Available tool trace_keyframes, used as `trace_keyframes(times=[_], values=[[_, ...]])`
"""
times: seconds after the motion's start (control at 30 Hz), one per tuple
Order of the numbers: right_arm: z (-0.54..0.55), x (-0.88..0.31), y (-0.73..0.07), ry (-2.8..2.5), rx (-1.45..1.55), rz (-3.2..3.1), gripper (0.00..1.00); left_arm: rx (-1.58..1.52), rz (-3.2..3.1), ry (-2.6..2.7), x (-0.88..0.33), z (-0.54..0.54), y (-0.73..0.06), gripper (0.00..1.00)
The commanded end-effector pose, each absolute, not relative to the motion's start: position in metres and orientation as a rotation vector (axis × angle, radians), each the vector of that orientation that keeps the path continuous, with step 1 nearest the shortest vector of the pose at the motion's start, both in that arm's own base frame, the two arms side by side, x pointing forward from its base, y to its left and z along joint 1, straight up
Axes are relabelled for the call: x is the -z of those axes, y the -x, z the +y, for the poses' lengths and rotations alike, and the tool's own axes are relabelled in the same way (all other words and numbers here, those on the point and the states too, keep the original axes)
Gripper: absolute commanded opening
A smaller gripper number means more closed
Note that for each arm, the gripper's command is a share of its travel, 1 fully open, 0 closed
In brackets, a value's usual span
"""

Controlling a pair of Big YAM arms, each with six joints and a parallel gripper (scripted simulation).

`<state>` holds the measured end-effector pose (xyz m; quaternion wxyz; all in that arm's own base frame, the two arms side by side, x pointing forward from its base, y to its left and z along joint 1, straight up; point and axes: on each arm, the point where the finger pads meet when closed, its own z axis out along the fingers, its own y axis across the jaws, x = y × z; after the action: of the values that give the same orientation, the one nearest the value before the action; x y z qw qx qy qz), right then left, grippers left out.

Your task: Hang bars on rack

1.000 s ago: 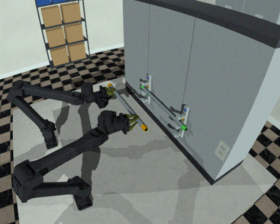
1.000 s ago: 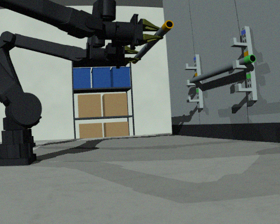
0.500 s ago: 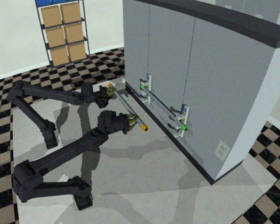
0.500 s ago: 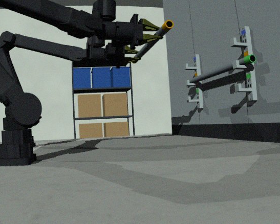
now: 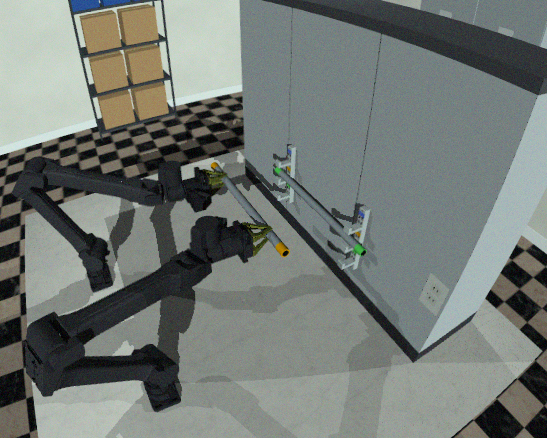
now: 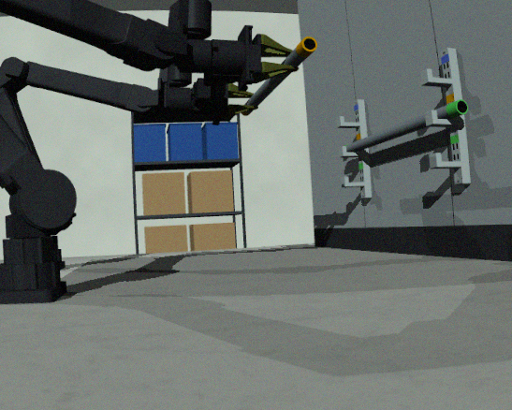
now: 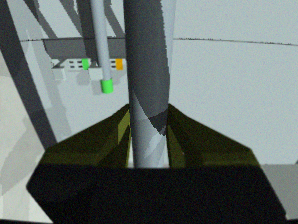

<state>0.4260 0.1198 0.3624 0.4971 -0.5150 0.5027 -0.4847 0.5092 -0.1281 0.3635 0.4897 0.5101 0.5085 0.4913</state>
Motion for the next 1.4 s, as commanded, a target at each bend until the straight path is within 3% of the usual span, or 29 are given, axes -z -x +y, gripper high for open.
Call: trace_keyframes(times=[0.0,1.37], values=[[0.111,-0.394,-0.423,1.163,1.202,1.187,0.0,-1.218,1.201,-1.179,-0.388,-0.129,-0.512,0.0],[0.111,-0.389,-0.441,1.163,1.202,1.187,0.0,-1.218,1.201,-1.179,-0.382,-0.129,-0.529,0.0]])
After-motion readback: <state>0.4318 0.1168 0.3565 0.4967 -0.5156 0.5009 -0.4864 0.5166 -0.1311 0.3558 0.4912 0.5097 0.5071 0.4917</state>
